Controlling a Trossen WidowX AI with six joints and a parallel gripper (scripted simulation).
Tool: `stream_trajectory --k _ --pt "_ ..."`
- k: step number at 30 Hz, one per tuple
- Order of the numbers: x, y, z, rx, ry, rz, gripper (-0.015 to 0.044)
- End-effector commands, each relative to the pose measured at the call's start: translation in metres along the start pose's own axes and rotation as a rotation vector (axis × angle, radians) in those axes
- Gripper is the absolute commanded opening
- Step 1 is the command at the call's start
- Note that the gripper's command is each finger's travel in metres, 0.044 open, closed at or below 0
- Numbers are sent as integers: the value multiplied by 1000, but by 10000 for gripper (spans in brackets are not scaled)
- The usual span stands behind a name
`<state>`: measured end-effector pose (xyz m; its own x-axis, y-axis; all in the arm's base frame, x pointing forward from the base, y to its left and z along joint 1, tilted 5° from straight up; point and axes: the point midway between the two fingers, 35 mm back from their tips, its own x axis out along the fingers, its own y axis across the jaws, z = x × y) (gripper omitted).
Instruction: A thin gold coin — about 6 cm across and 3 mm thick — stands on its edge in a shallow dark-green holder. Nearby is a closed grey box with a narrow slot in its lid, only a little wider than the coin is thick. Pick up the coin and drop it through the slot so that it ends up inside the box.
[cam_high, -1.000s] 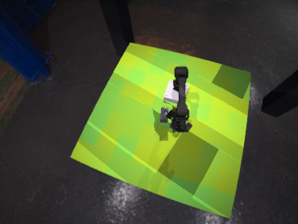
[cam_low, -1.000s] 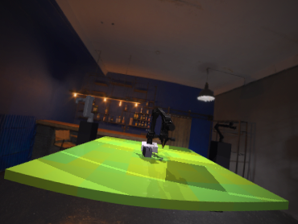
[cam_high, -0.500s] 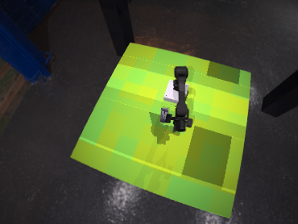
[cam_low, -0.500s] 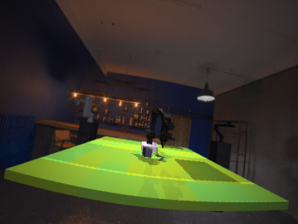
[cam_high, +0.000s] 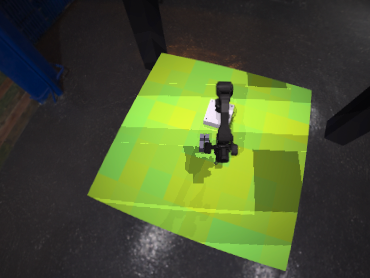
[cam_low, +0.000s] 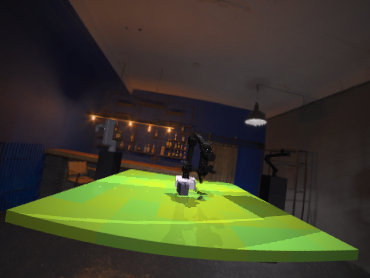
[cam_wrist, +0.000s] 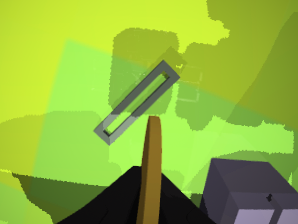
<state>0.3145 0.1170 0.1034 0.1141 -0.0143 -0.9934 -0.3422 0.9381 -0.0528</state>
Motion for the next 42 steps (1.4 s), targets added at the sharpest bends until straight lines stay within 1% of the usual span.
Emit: stream_trajectory --k 1,42 --pt "0 -9 -6 -4 3 -1 0" --pt "0 -87 -75 -5 9 -9 0"
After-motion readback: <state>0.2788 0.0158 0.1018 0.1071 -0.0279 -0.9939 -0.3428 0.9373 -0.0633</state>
